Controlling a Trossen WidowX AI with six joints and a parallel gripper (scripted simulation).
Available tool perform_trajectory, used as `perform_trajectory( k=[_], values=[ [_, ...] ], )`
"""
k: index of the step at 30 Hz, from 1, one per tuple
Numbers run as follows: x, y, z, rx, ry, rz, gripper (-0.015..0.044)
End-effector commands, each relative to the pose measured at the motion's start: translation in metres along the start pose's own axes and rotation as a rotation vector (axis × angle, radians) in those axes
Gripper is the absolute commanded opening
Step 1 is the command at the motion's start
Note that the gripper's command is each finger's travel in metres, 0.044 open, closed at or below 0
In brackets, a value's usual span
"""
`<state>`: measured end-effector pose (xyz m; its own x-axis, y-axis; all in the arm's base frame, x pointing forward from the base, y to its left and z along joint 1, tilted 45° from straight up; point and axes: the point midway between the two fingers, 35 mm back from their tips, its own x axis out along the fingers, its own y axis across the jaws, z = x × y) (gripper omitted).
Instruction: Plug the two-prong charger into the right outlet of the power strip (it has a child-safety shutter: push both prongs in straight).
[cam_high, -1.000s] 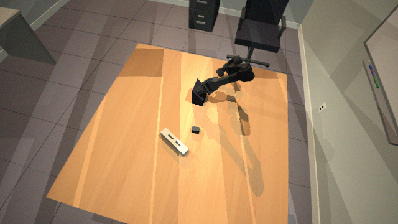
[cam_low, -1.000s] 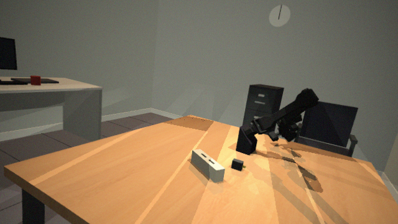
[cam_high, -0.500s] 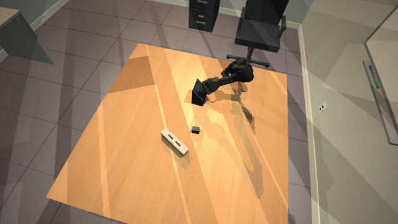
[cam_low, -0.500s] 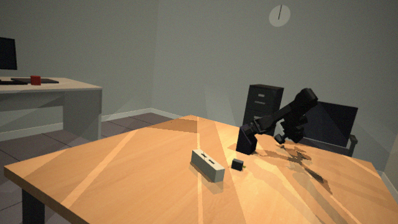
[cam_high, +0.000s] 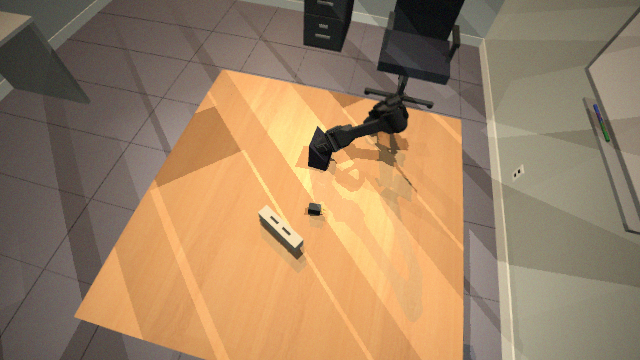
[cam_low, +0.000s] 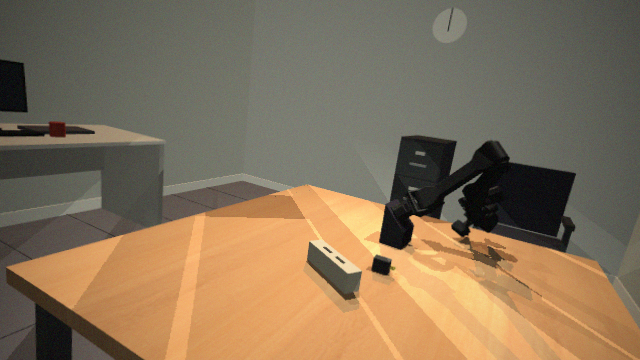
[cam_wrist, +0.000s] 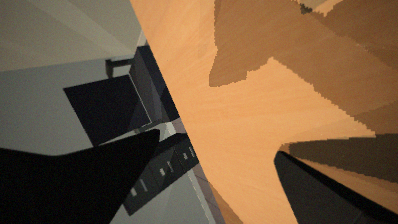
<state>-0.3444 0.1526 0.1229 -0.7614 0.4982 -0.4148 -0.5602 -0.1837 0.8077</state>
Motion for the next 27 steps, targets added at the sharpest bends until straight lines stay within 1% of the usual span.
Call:
perform_trajectory(
  k=[1, 27],
  values=[
    [0.0, 0.005, 0.01, -0.025, -0.016, 0.011, 0.044],
    [-0.009, 0.029, 0.083, -0.202, -0.161, 0.045, 0.044]
  ],
)
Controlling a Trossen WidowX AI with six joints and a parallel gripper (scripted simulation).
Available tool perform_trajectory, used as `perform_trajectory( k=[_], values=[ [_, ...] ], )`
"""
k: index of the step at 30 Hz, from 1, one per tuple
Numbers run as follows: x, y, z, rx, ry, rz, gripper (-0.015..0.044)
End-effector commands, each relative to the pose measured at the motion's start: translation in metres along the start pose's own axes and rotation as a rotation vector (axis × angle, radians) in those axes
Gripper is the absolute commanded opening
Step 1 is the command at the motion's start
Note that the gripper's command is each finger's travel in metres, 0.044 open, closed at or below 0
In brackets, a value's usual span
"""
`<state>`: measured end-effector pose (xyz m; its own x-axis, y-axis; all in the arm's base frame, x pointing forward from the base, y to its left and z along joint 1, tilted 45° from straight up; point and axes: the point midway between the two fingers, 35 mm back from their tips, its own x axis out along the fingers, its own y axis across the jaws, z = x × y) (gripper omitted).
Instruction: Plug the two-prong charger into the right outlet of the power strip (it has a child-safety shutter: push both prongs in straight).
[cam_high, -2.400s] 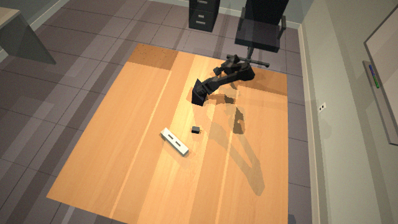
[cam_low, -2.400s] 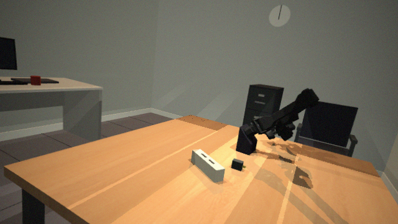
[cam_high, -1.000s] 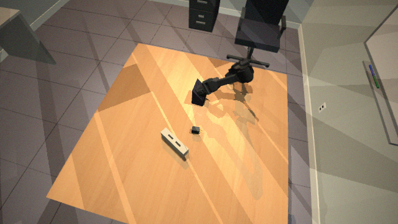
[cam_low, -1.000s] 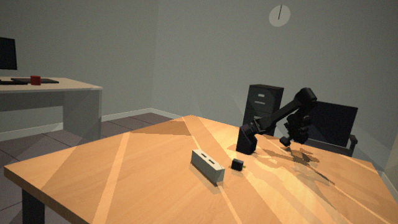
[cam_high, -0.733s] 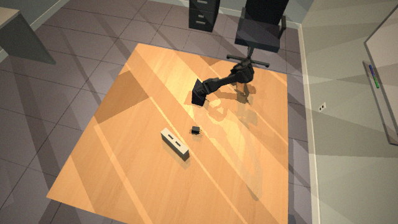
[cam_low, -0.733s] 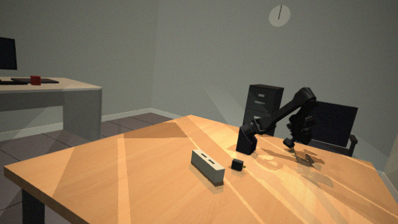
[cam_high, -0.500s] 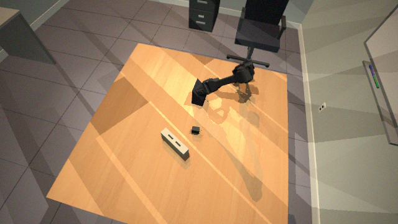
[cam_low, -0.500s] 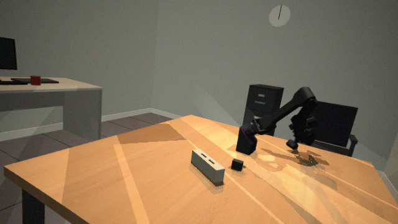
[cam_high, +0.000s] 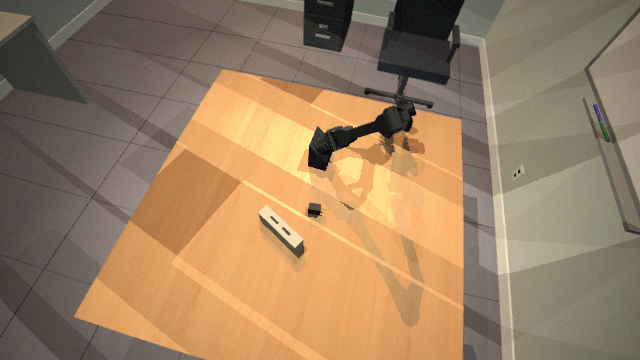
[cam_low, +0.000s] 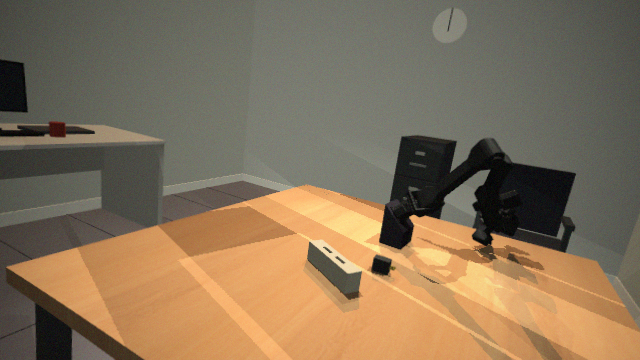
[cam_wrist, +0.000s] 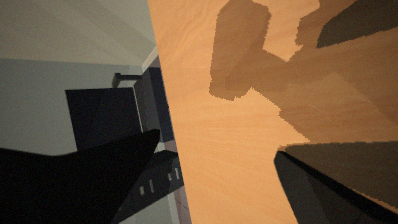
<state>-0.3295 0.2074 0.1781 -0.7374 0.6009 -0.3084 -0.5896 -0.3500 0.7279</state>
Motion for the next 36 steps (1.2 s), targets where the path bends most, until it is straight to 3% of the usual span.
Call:
perform_trajectory(
  k=[1, 36],
  values=[
    [-0.001, 0.002, 0.012, -0.026, -0.023, 0.004, 0.044],
    [-0.023, -0.013, 0.124, -0.268, -0.249, -0.064, 0.044]
  ],
)
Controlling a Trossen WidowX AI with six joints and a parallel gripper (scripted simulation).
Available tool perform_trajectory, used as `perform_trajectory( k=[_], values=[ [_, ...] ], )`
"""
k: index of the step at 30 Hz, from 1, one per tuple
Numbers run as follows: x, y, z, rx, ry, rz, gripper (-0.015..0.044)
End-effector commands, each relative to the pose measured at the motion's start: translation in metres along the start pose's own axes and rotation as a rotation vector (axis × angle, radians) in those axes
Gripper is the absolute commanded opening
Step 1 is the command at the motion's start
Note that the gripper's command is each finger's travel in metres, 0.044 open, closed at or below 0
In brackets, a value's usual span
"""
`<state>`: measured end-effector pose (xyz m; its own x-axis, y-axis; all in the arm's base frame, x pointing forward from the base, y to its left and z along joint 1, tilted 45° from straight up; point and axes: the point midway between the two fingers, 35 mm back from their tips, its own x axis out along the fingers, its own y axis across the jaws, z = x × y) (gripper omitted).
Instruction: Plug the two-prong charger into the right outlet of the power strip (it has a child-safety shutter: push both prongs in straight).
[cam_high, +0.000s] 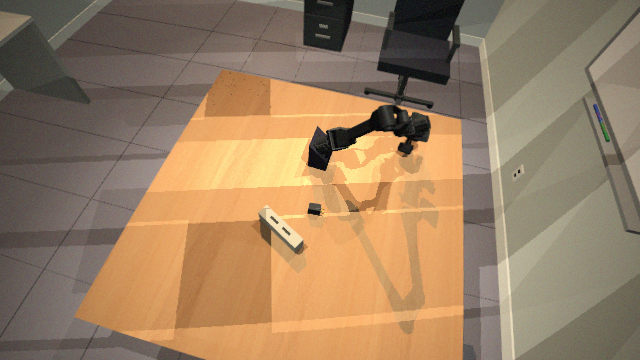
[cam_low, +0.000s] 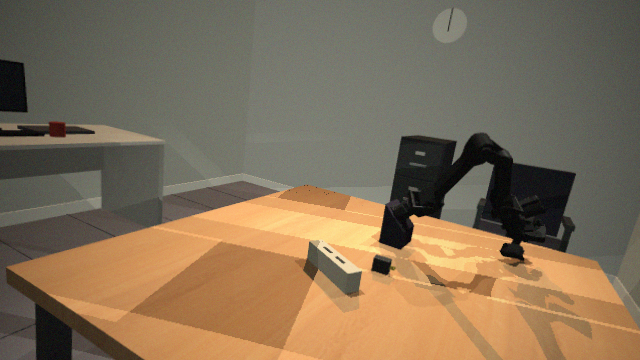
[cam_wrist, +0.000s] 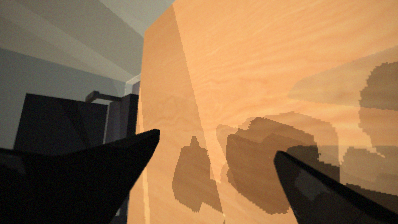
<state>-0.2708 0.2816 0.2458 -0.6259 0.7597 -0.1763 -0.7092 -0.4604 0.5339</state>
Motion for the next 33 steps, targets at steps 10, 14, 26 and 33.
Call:
perform_trajectory(
  k=[10, 14, 26, 33],
  values=[
    [-0.005, -0.022, 0.038, -0.089, -0.076, -0.056, 0.044],
    [-0.008, -0.031, 0.05, -0.114, -0.098, -0.08, 0.044],
    [-0.018, -0.063, 0.084, -0.175, -0.163, -0.168, 0.044],
    [-0.027, -0.082, 0.103, -0.207, -0.199, -0.227, 0.044]
  ],
)
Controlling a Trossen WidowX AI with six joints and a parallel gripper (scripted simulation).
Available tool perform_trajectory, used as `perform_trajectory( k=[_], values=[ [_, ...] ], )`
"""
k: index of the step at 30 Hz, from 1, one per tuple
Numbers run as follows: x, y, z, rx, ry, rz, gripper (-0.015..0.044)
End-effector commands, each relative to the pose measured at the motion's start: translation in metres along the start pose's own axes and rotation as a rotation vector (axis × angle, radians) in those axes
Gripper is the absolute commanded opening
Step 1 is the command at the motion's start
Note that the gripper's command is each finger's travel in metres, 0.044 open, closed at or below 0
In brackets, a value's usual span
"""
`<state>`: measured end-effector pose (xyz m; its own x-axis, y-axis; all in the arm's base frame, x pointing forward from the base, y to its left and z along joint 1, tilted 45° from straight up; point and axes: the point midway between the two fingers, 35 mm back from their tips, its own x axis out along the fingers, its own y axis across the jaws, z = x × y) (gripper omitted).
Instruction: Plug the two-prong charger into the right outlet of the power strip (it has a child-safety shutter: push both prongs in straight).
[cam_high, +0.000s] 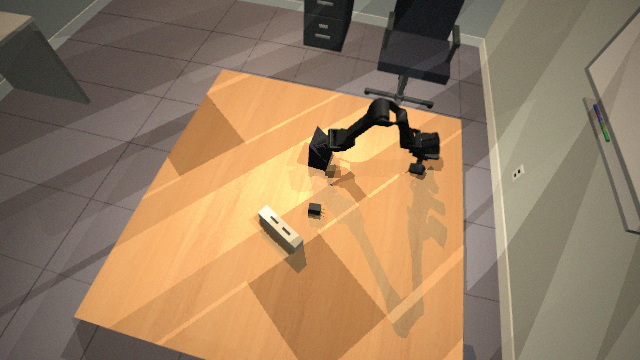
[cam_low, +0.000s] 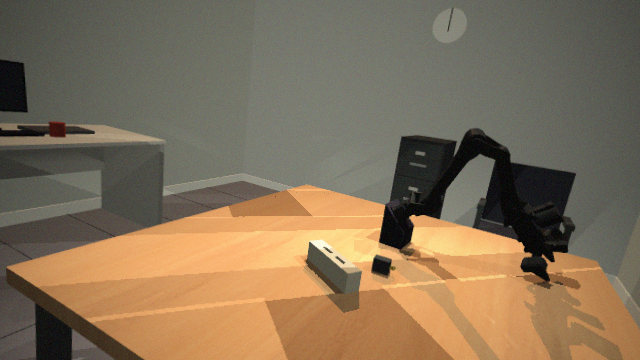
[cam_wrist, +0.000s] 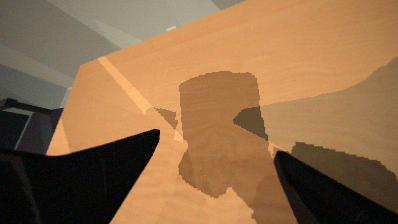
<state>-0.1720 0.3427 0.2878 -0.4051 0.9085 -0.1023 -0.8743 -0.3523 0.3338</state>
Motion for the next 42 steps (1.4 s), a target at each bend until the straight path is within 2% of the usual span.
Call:
perform_trajectory(
  k=[1, 22, 42],
  values=[
    [-0.001, -0.012, 0.01, -0.02, -0.019, -0.028, 0.044],
    [-0.013, -0.098, 0.051, -0.05, -0.098, -0.257, 0.044],
    [-0.037, -0.178, 0.071, -0.095, -0.075, -0.47, 0.044]
  ],
)
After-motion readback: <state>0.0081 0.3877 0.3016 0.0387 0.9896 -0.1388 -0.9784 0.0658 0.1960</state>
